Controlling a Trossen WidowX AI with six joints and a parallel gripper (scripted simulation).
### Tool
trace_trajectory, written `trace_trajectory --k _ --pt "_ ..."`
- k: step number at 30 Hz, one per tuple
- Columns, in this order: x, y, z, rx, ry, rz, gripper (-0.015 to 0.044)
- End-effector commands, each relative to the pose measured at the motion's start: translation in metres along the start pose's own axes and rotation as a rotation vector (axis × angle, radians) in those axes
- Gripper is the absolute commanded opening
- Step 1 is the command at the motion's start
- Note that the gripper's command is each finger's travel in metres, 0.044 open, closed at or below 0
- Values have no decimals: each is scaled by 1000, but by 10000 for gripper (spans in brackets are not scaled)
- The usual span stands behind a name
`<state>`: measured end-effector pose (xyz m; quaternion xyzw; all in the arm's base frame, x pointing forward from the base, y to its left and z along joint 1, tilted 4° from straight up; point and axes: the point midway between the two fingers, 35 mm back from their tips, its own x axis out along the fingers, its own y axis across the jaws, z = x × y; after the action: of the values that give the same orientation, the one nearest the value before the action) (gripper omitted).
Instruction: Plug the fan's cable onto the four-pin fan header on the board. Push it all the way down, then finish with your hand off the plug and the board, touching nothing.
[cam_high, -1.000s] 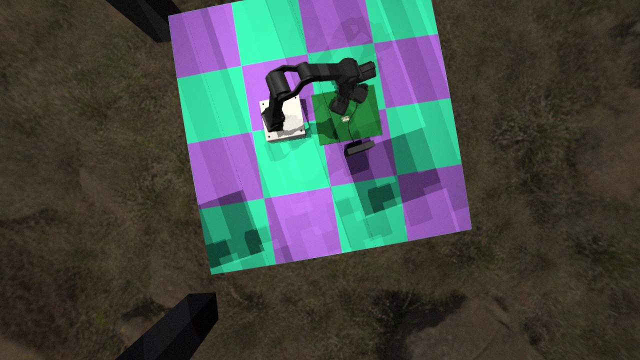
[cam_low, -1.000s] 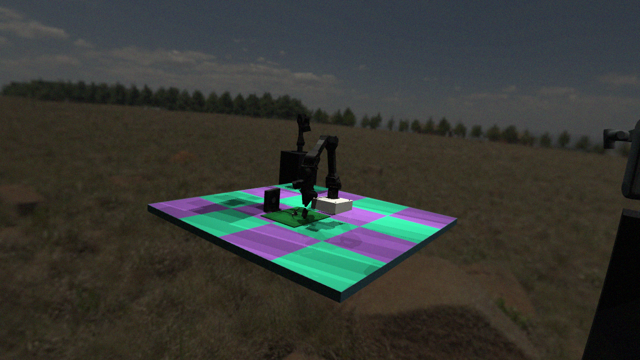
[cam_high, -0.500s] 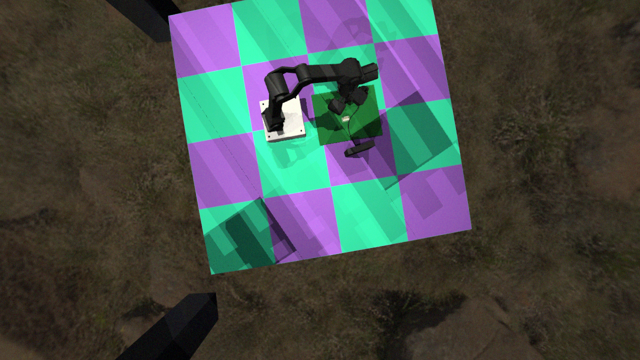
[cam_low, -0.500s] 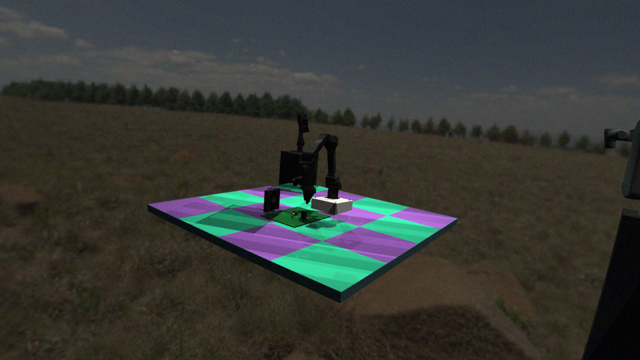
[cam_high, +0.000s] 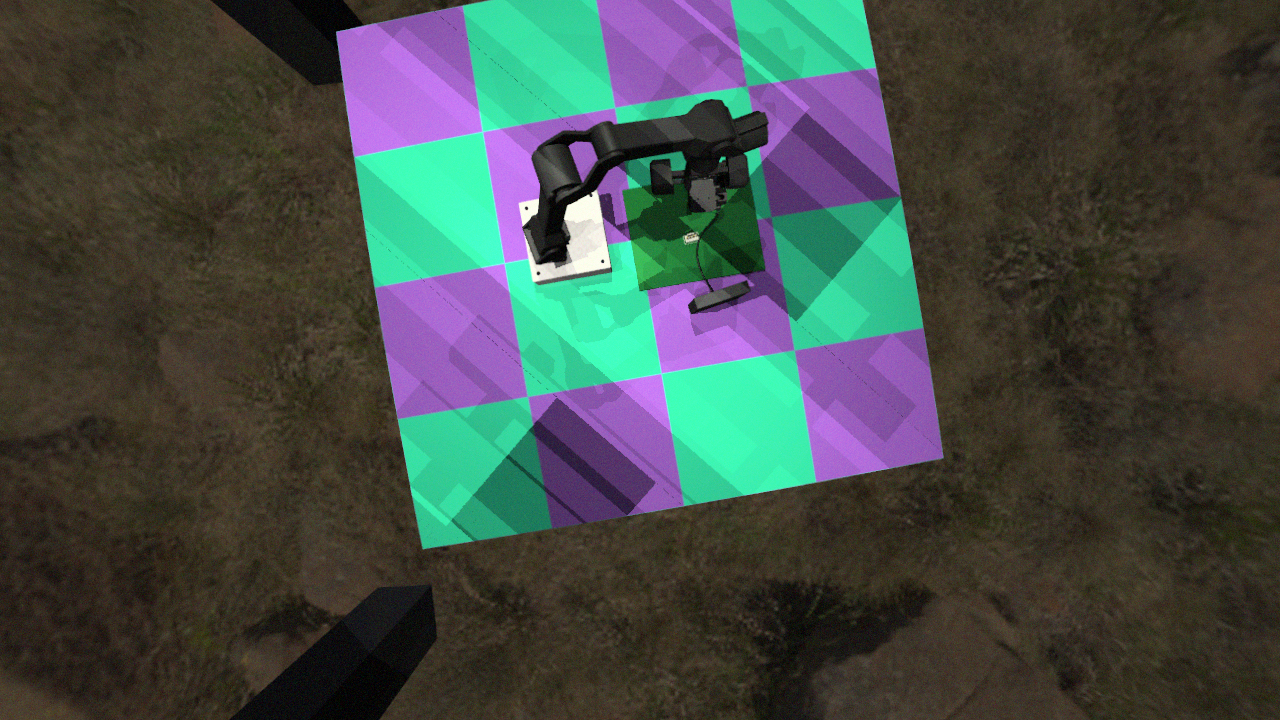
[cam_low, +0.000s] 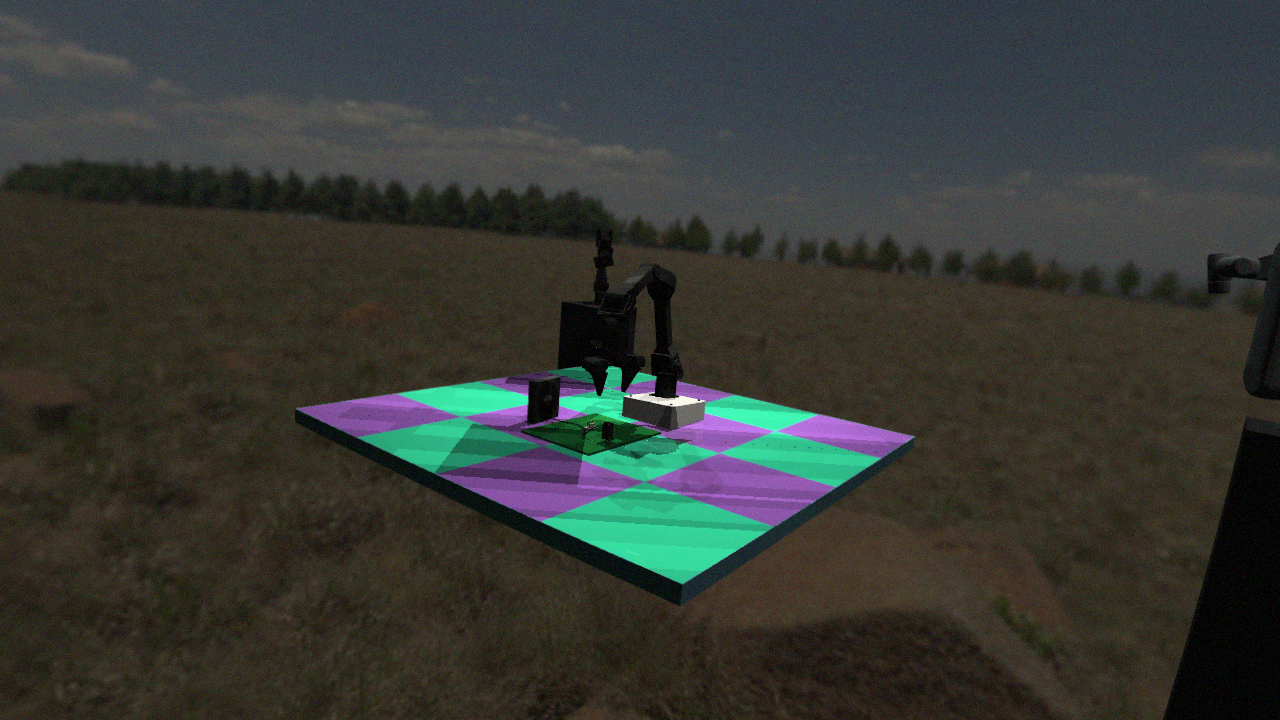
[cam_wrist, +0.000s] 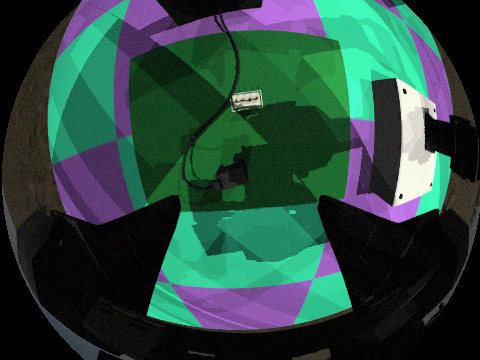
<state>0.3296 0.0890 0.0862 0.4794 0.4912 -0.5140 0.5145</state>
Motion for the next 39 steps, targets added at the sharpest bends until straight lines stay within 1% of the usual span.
trace_trajectory --k 1,5,8,24,26,28,34,36,39 --pt "-27 8 -7 719 18 -9 440" --pt "-40 10 -8 1086 17 -18 440" --pt "-44 11 -9 1233 16 -21 440" --pt "-45 11 -9 1238 16 -21 440" --pt "-38 12 -9 1238 16 -21 440" --pt "-23 13 -10 1238 16 -21 440" --pt "48 11 -11 1239 15 -21 440" --pt "56 10 -11 1239 15 -21 440" --pt "56 10 -11 1239 15 -21 440"
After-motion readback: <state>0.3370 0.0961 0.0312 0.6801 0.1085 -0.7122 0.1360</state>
